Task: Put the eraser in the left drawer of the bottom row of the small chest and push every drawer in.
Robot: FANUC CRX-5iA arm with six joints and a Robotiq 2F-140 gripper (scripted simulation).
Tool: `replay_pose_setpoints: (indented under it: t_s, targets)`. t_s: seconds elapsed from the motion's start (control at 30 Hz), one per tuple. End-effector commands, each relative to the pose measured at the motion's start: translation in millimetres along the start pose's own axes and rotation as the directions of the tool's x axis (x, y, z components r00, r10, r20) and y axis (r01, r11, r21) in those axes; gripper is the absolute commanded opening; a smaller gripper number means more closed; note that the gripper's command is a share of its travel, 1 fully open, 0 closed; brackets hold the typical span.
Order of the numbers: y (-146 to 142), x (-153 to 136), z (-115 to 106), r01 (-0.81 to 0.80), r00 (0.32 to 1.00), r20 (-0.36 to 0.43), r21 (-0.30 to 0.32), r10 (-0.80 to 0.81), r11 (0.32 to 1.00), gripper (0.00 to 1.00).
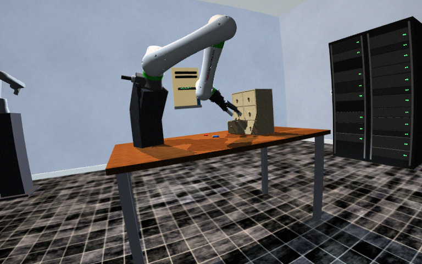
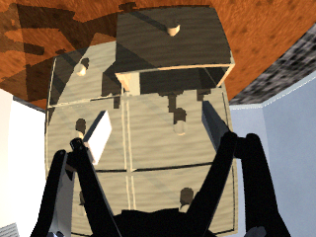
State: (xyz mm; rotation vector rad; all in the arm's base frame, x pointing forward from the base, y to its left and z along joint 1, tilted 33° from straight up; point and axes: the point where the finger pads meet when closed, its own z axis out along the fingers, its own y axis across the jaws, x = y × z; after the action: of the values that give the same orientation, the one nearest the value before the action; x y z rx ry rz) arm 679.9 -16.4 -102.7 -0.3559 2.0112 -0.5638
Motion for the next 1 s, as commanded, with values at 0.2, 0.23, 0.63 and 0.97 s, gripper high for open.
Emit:
replay_pose_setpoints:
  t_s: [0.2,0.23,0.63,0.97]
  targets:
    - [0.1,0.2,-0.6,0.0,1.0,0.0,0.0,0.0,1.0,1.0]
    - [0.1,0.6,-1.1,0.0,1.0,0.0,0.0,0.0,1.0,1.0]
    - [0.1,15.4,-20.9,0.0,1.0,0.0,0.0,0.0,1.0,1.0]
    - [0.1,42.8,-57.7,0.0,1.0,0.0,0.0,0.0,1.0,1.0]
